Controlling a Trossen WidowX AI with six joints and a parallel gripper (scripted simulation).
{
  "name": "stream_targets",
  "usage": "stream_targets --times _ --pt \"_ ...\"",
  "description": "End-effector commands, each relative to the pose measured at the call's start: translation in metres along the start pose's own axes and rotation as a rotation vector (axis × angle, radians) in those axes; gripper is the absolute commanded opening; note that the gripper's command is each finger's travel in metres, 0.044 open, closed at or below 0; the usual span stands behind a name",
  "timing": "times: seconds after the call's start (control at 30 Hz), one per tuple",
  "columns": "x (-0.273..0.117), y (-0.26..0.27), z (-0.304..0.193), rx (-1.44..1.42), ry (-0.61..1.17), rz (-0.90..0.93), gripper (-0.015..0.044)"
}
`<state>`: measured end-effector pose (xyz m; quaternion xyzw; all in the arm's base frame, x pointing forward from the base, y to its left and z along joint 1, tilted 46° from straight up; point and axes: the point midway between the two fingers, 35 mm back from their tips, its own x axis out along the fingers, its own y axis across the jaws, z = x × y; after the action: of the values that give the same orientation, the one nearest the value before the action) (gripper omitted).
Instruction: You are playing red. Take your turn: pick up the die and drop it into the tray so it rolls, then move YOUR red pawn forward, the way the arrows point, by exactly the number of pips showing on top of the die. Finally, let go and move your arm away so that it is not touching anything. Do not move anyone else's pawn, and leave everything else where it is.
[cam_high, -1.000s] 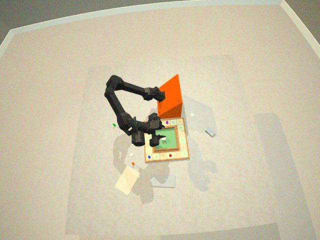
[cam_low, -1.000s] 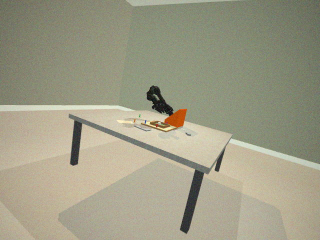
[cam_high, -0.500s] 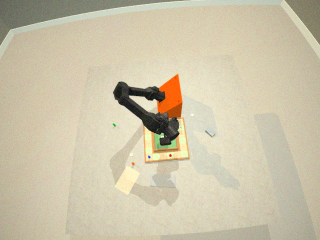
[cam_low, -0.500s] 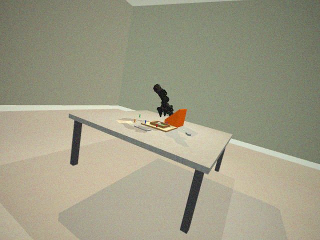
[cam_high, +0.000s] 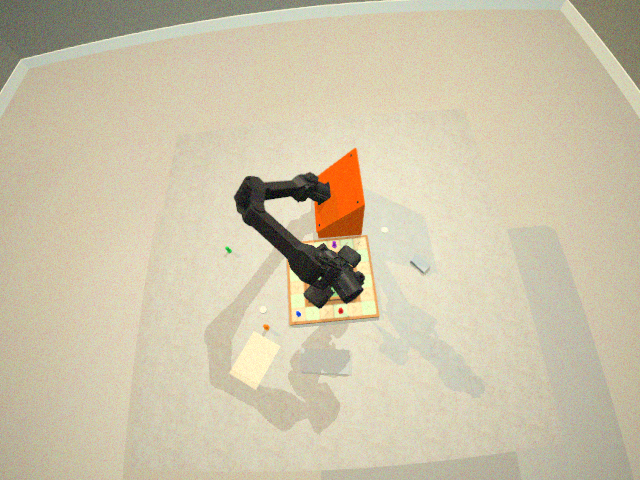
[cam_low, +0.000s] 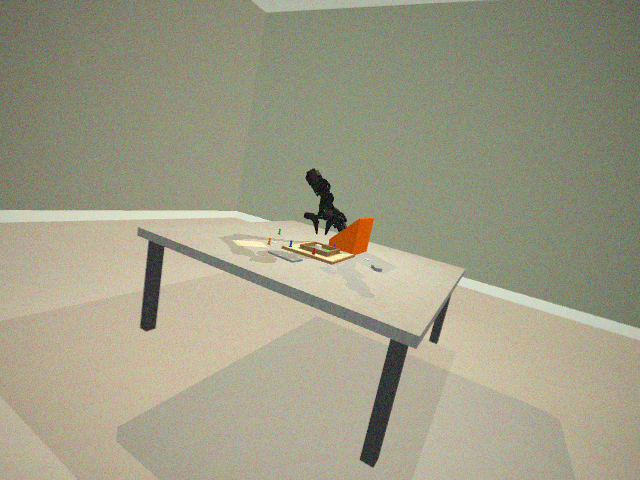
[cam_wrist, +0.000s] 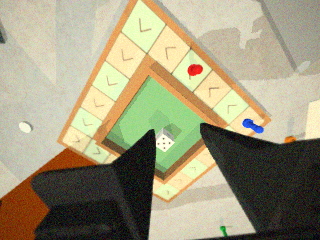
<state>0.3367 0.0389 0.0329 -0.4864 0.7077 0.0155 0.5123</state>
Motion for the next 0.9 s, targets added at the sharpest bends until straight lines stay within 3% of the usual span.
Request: stream_targets --times 0.0,0.17,0.87 --pt "0.014 -0.022 0.029 0.524 0.017 -0.029 0.0200" --pt "0.026 -0.039 0.053 0.973 0.010 -0.055 0.0200" --pt "0.043 -0.040 0.050 0.990 0.010 -0.056 0.0200"
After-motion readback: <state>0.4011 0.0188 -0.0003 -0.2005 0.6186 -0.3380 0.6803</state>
